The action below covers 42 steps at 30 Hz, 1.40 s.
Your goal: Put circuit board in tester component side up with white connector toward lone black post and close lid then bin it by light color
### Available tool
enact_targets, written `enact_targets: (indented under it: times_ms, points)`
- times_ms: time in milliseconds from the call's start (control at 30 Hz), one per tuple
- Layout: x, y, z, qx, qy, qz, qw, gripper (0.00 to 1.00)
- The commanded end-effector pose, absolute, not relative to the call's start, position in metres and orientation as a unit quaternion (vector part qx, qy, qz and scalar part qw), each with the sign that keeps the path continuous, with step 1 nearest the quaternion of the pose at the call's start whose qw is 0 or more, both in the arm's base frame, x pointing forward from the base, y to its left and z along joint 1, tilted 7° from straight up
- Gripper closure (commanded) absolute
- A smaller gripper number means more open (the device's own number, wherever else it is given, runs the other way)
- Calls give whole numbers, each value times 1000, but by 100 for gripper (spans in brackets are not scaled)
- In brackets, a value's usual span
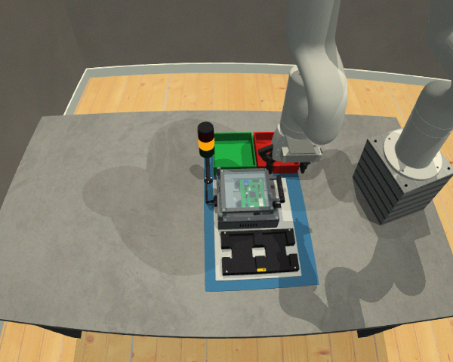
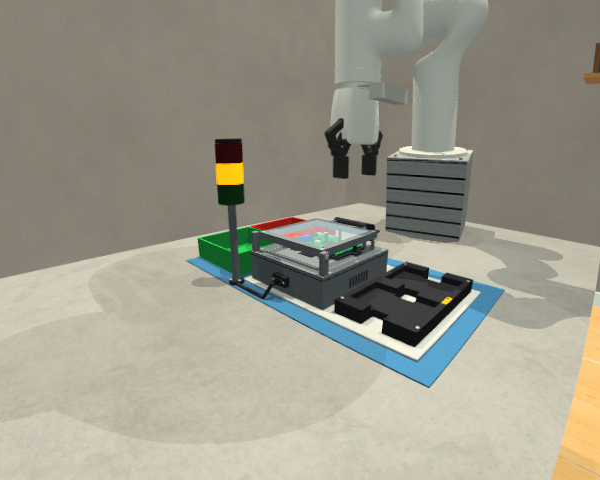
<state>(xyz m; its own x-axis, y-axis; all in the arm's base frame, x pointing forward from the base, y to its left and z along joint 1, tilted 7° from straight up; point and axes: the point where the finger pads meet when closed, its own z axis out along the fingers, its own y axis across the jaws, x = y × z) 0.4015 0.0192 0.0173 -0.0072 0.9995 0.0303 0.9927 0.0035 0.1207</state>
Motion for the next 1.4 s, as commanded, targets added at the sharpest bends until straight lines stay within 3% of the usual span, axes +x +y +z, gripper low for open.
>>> enact_targets:
  times_ms: [0,733,767,1367]
  points:
    - [402,19,18,704,708,54,32,0]
    - [402,19,18,704,708,54,32,0]
    - [402,19,18,704,708,54,32,100]
    - [402,19,18,704,708,54,32,100]
